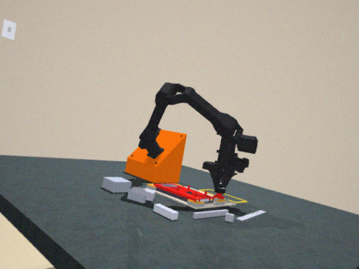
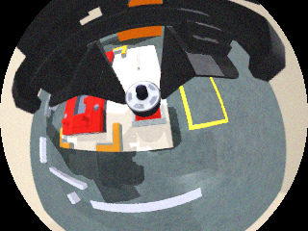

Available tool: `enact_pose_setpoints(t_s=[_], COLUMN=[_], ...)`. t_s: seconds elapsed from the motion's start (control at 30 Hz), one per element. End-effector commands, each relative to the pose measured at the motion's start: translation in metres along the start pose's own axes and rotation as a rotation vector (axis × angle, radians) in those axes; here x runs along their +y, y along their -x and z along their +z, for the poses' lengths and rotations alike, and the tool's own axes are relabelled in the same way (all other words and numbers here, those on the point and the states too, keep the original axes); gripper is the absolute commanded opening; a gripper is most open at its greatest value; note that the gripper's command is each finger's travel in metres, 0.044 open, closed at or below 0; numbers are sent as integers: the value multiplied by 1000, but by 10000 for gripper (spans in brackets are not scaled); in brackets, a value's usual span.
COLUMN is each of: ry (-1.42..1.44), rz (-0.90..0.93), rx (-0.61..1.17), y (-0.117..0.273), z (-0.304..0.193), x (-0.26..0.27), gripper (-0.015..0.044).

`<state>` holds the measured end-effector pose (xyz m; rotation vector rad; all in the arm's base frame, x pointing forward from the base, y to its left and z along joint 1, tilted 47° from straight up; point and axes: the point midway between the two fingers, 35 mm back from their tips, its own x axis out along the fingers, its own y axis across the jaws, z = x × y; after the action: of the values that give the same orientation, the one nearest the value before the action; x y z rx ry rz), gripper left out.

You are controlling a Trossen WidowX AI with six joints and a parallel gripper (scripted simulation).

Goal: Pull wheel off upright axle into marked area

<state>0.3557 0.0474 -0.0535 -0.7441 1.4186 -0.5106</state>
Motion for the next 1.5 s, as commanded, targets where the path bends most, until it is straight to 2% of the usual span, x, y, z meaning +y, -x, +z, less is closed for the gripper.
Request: enact_pose_setpoints(t_s=[0.0,1.47], ry=[-6,-3], rz=[2,1], rx=[-3,-6], y=[3,17], z=[1,1], x=[0,0], gripper=[0,0])
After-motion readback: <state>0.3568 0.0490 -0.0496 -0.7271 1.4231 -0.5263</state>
